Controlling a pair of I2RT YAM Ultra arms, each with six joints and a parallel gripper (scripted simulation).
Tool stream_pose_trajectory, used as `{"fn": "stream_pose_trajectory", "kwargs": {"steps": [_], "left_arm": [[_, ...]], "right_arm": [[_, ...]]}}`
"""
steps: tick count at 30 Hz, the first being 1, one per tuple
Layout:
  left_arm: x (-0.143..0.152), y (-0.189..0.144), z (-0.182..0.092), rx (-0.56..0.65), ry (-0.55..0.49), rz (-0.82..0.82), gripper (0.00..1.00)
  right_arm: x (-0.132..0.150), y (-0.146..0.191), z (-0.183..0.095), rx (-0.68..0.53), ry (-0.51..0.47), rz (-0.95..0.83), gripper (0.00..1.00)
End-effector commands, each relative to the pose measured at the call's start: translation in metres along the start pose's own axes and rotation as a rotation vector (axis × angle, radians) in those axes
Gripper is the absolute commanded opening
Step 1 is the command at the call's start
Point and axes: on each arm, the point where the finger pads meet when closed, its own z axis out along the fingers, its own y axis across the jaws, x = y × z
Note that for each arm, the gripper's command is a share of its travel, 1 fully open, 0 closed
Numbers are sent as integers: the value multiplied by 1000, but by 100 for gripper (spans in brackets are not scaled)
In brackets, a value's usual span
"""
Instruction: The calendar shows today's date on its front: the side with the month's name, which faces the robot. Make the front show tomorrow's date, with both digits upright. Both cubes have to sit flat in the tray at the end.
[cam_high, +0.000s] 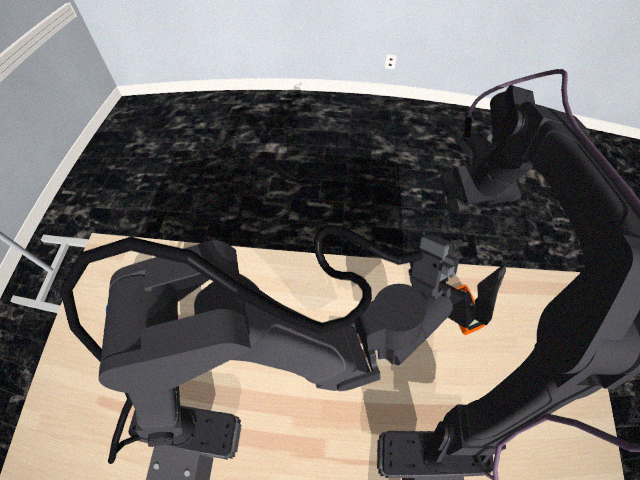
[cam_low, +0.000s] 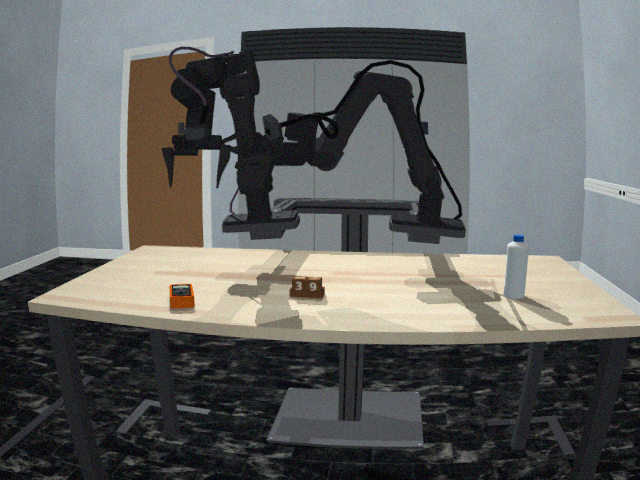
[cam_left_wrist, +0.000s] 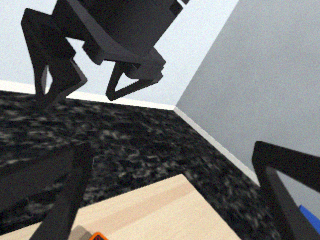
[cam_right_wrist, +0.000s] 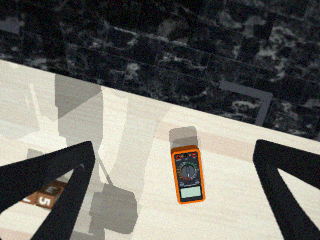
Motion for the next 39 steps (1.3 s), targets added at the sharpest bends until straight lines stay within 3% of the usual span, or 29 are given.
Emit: {"fn": "stream_pose_trajectory", "kwargs": {"steps": [1,7,14,17,23,31,34,39], "left_arm": [[-10,-7,0,14,-23,-11,100],[-10,-7,3,22,47,69,100],[-3,1,-6,43,271,275,100],[-3,3,-11,50,314,311,100],[-27,17,-49,108,521,481,100],[-63,31,-112,185,685,598,100],[-56,35,-119,194,729,610,100],[-69,43,-178,270,858,666,100]], "right_arm": [[-4,-1,-6,5,-21,0,100],[-4,-1,-6,5,-21,0,100],[-4,-1,-6,5,-21,0,100],[-4,-1,-6,5,-21,0,100],[-5,2,-7,20,-32,-41,100],[-3,23,-3,23,-31,-192,100],[-3,25,-2,25,-32,-213,100],[2,50,6,31,-24,-406,100]]}}
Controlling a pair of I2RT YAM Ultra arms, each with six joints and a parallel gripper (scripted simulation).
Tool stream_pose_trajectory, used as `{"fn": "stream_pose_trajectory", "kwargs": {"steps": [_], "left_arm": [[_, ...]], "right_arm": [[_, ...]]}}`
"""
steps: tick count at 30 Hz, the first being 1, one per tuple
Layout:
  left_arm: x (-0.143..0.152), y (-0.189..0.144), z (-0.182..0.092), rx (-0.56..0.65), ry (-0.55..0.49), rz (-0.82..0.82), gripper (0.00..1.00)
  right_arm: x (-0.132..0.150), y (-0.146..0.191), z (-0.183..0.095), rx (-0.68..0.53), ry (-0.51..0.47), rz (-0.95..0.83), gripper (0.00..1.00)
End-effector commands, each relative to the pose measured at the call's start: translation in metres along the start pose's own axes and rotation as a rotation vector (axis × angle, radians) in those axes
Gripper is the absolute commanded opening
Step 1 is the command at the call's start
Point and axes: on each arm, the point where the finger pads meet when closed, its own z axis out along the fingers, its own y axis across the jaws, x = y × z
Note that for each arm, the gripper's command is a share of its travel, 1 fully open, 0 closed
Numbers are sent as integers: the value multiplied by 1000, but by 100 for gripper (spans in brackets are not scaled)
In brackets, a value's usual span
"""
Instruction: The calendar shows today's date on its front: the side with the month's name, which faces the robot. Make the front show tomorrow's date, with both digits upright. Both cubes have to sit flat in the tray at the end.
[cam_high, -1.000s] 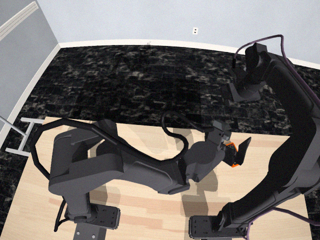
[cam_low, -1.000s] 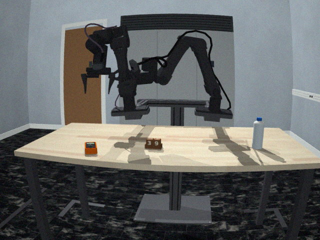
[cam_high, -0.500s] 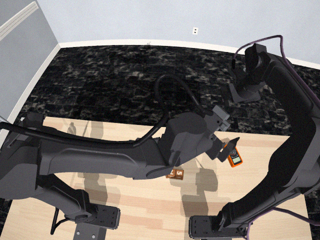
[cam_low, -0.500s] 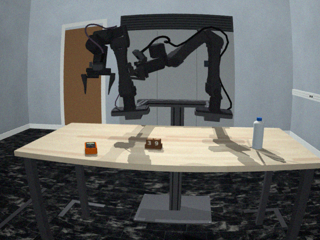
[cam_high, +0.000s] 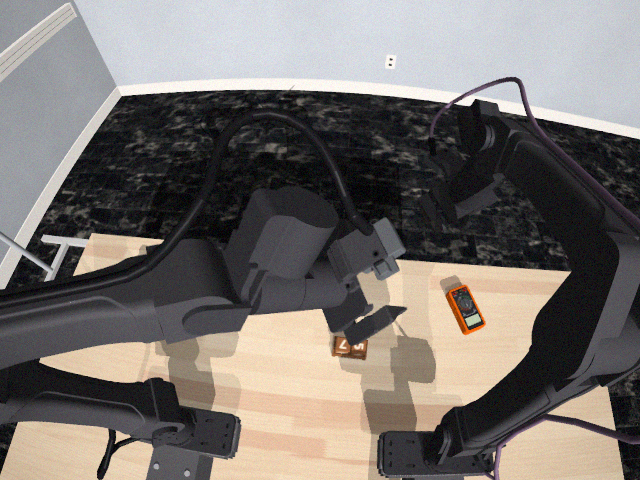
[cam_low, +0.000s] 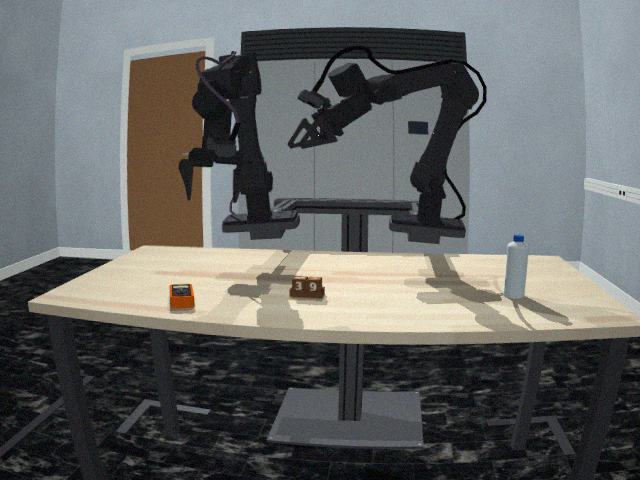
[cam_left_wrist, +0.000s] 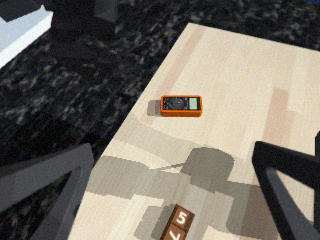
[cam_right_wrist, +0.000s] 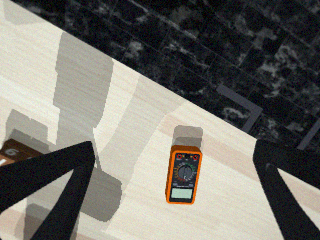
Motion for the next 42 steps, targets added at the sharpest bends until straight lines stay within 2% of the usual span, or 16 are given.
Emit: {"fn": "stream_pose_trajectory", "kwargs": {"steps": [1,5,9,11,13,17,21,26,28,37,42], "left_arm": [[20,-13,-57,134,168,103,100],[43,-22,-106,198,223,144,100],[61,-30,-138,245,257,168,100],[61,-30,-138,245,257,168,100],[74,-36,-150,280,298,174,100],[80,-40,-173,287,279,187,100],[84,-43,-183,293,276,192,100],[82,-40,-179,281,276,186,100],[82,-40,-179,281,276,186,100],[82,-40,-179,279,275,186,100],[82,-40,-179,279,275,186,100]], "right_arm": [[-13,17,-16,58,-71,-209,100],[-9,61,-3,55,-53,-484,100],[0,101,7,55,-39,-736,100],[0,101,7,55,-39,-736,100],[6,122,12,63,-35,-895,100],[26,162,21,62,-21,-1164,100],[47,194,29,71,-10,-1418,100],[80,228,39,86,10,-1746,100],[80,228,39,86,10,-1746,100],[143,269,48,109,45,-2247,100],[164,288,45,131,36,-2443,100]]}}
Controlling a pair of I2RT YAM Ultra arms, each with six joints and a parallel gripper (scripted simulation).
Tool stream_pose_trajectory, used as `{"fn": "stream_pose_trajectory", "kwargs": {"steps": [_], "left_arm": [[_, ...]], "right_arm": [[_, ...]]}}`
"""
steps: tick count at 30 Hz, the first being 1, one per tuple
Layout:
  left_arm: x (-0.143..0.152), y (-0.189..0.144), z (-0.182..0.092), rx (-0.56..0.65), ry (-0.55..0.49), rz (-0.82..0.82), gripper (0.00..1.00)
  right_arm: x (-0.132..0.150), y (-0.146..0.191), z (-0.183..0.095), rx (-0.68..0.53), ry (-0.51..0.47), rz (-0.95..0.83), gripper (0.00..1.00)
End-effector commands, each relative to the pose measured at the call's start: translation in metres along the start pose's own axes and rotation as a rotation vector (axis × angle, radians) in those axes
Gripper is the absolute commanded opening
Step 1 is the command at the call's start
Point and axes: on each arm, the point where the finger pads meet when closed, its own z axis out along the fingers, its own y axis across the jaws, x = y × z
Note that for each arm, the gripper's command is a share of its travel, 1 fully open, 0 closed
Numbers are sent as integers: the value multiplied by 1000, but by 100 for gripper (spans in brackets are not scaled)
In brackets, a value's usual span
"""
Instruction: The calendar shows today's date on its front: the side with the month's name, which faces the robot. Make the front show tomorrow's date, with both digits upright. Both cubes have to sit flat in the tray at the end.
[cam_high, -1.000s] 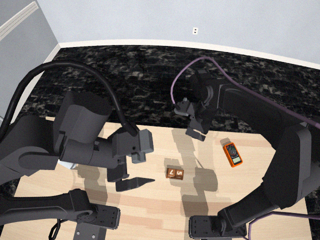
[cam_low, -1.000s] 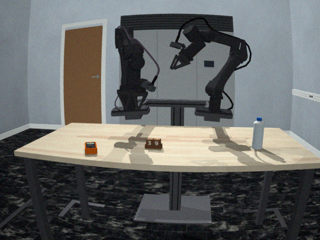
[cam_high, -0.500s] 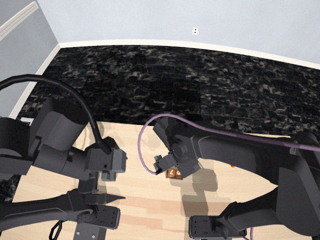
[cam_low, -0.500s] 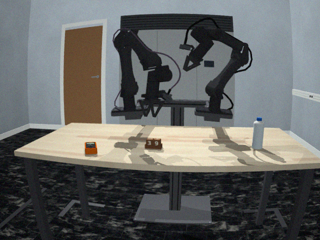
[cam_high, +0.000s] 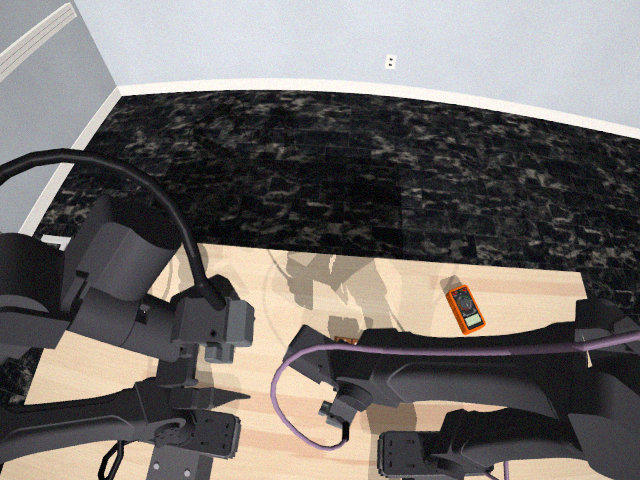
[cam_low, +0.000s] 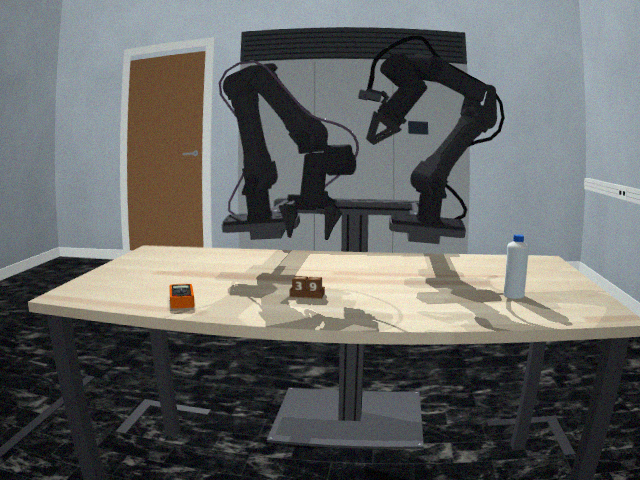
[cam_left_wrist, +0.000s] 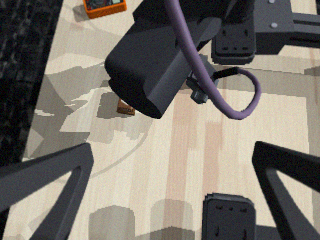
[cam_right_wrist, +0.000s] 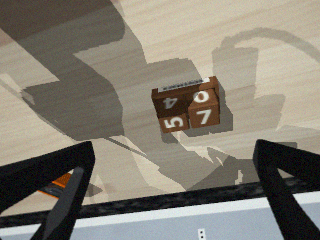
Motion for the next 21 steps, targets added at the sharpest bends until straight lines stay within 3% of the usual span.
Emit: {"fn": "stream_pose_trajectory", "kwargs": {"steps": [1,11,15,21], "left_arm": [[-14,1,-13,-12,-54,18,100],[-14,1,-13,-11,-53,17,100],[-14,1,-13,-11,-53,17,100],[-14,2,-13,-11,-53,17,100]], "right_arm": [[-4,-12,-11,84,46,-126,100],[-23,-13,-16,110,56,-240,100],[-24,-23,-16,128,16,-140,56],[-23,-26,-7,106,-33,29,56]]}}
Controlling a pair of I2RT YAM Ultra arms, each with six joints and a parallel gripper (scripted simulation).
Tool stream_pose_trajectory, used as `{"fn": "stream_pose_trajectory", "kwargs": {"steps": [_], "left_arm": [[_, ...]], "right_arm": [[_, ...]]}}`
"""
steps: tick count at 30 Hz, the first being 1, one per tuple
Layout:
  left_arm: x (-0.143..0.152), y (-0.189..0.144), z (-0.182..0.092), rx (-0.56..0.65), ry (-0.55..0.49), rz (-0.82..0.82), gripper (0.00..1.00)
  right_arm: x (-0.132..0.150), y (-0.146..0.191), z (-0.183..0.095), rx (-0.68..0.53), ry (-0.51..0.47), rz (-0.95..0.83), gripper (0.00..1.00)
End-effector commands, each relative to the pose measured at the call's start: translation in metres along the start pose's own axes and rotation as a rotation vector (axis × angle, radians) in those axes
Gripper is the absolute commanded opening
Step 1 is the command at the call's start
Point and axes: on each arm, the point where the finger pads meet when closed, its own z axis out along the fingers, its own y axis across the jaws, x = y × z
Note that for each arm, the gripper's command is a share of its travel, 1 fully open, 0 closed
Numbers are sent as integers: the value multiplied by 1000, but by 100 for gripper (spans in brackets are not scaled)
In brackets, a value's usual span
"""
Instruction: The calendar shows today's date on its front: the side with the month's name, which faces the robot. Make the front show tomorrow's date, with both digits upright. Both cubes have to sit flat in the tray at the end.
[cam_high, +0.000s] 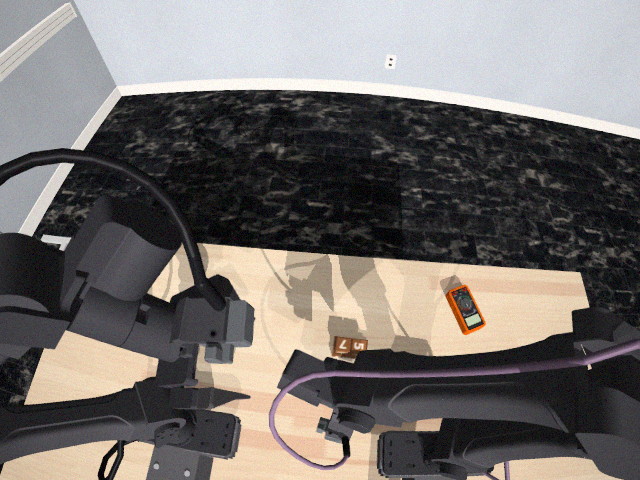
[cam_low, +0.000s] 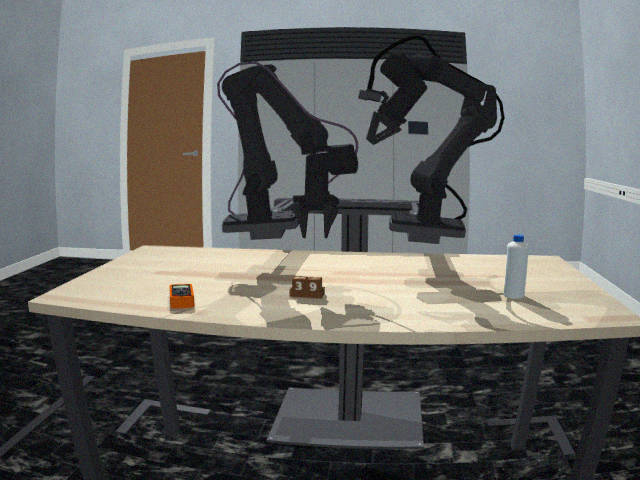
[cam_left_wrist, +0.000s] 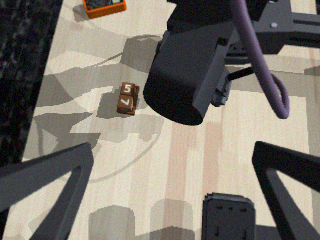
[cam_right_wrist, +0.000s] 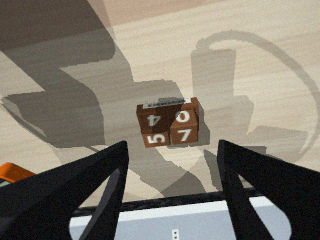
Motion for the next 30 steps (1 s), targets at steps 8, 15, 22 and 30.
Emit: {"fn": "stream_pose_trajectory", "kwargs": {"steps": [8,15,22,30], "left_arm": [[-14,2,-13,-12,-53,17,100],[-14,2,-13,-12,-53,17,100],[-14,2,-13,-12,-53,17,100],[-14,2,-13,-12,-53,17,100]], "right_arm": [[23,-17,29,-50,-124,665,56],[40,-13,52,-119,-173,1024,56],[57,-3,74,-190,-206,1350,56],[67,10,89,-236,-197,1462,56]]}}
